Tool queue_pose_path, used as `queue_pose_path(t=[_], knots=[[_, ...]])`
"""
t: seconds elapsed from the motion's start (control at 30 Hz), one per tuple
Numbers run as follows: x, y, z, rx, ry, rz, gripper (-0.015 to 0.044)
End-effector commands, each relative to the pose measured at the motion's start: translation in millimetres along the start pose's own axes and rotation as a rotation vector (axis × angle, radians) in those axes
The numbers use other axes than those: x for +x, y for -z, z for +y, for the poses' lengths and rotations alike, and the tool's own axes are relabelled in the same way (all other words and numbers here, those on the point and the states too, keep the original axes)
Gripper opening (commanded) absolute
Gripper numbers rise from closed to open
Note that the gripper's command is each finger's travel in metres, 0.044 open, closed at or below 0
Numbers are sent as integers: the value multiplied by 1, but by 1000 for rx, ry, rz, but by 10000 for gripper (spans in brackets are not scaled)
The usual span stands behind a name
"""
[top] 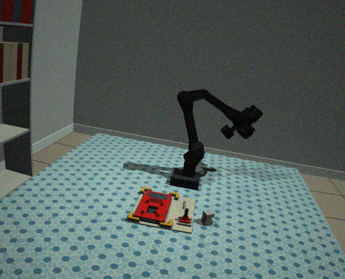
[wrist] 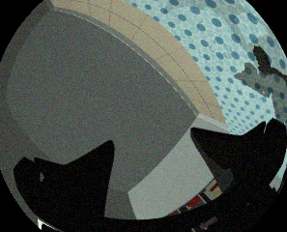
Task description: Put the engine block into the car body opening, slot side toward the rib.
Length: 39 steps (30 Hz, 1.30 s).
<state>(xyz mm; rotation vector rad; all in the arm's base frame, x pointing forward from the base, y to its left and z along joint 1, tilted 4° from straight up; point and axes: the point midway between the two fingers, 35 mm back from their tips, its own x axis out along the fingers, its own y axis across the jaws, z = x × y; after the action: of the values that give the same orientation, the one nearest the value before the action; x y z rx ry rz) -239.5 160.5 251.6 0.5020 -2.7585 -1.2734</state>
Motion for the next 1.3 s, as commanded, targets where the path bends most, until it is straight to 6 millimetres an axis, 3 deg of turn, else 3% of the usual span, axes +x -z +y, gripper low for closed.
queue_pose_path(t=[0.0,0.17,0.5,0.87,1.27], knots=[[0,0,0,0,0,0,426],[-12,-17,9,78,-36,-84,440],[-56,-62,27,300,-154,-315,440],[-118,-103,34,512,-302,-557,440],[-193,-133,27,784,-485,-779,440]])
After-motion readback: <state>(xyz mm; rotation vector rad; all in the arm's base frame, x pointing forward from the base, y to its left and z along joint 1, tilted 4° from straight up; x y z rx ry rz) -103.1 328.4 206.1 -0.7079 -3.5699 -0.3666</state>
